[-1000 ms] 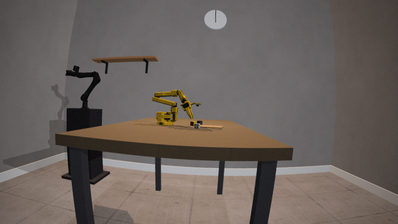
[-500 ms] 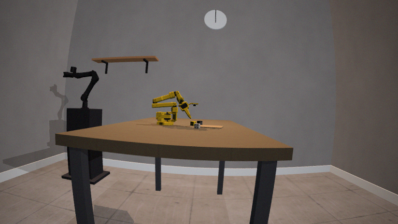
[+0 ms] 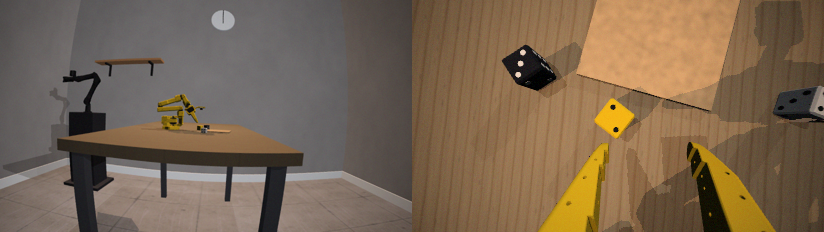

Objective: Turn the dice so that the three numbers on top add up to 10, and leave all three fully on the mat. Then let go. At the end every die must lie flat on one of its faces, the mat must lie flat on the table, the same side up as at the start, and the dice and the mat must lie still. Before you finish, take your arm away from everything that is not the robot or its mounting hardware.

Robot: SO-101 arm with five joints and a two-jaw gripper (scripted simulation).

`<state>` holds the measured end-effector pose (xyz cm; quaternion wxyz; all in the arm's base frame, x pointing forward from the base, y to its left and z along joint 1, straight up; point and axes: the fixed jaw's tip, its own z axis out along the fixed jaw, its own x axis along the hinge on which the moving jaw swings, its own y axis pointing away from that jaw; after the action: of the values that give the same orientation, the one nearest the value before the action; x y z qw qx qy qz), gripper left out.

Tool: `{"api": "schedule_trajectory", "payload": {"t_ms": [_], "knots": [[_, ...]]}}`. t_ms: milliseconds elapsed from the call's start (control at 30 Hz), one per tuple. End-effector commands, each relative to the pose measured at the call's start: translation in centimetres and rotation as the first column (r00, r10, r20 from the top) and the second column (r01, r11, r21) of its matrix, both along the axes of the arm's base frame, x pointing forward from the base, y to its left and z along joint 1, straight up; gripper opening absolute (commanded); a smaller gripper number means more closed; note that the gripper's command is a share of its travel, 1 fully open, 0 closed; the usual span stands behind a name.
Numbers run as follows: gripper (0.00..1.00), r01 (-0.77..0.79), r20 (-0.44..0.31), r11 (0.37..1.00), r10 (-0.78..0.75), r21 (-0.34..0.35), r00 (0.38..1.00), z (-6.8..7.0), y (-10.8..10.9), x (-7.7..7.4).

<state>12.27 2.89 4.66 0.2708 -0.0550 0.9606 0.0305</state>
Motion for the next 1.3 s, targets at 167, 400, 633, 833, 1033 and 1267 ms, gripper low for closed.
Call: {"api": "schedule_trajectory", "payload": {"t_ms": [167, 400, 633, 833, 1033, 1267], "knots": [[0.31, -0.005, -0.017, 1.0, 0.005, 0.013, 1.0, -0.08, 0.36, -0.19], [0.31, -0.005, -0.017, 1.0, 0.005, 0.013, 1.0, -0.08, 0.36, -0.19], [0.31, -0.005, -0.017, 1.0, 0.005, 0.013, 1.0, -0.08, 0.36, -0.19], [0.31, -0.005, -0.017, 1.0, 0.005, 0.013, 1.0, -0.08, 0.36, -0.19], [0.31, -0.005, -0.017, 1.0, 0.005, 0.013, 1.0, -0.08, 0.36, -0.19], [0.31, -0.005, -0.017, 1.0, 0.005, 0.013, 1.0, -0.08, 0.36, -0.19]]}}
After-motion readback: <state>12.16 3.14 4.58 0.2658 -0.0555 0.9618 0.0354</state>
